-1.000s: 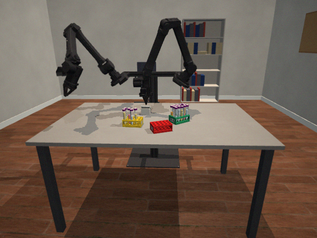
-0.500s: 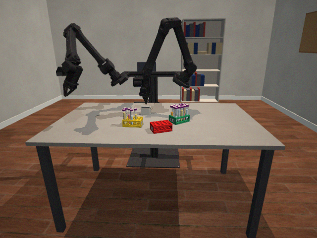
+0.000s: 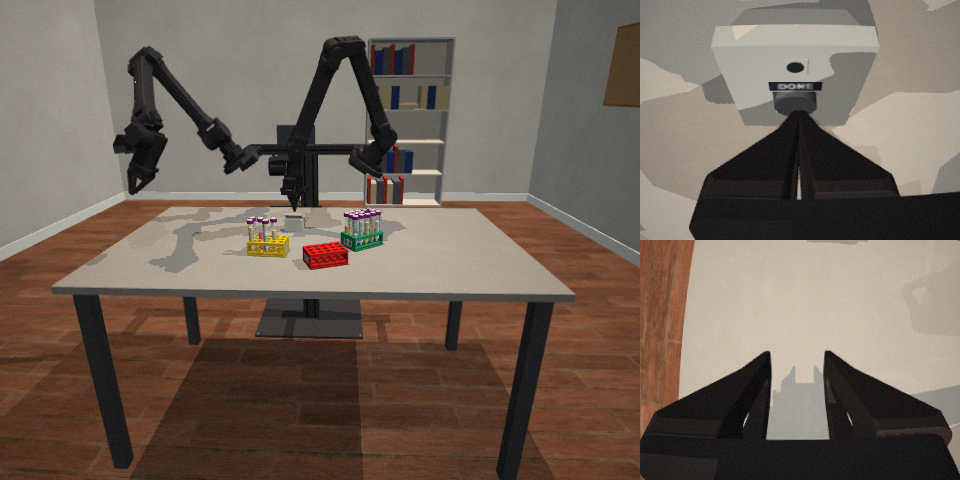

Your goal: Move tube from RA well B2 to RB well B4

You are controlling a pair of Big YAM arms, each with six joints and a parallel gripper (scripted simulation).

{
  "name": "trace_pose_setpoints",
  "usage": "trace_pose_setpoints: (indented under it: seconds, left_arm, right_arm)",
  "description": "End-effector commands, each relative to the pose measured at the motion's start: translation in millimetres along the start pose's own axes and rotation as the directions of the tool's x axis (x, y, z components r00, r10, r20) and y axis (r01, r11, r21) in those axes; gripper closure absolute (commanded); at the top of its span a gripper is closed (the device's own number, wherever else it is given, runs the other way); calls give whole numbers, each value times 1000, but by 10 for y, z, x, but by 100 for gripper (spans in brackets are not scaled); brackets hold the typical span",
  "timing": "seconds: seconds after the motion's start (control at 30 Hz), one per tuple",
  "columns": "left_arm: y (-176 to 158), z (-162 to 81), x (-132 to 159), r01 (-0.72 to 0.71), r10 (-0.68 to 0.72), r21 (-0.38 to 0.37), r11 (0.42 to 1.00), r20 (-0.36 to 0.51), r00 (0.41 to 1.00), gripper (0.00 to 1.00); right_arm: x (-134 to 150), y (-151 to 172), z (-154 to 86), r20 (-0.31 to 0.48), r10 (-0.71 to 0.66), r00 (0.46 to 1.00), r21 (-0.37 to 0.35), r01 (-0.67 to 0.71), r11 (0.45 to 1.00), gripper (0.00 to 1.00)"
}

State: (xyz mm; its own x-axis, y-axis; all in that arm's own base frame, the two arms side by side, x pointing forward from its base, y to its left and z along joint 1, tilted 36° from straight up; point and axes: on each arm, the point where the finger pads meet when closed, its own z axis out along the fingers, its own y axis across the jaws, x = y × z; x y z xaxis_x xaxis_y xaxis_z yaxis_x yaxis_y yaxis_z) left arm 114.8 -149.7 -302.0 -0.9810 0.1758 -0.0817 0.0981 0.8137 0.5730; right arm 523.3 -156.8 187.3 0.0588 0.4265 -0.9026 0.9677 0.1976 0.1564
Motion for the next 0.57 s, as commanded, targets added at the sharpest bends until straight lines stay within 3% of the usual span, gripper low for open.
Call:
trace_pose_setpoints:
  seconds: [0.0, 0.53]
  left_arm:
    - [10, 132, 3, -4, 4, -5, 1000, -10, 1000, 100]
    - [-55, 245, -33, 0, 0, 5, 1000, -5, 1000, 100]
  right_arm:
    - [-95, 91, -46, 6, 24, 1000, -15, -24, 1000, 70]
    - [-95, 91, -46, 6, 24, 1000, -15, -24, 1000, 70]
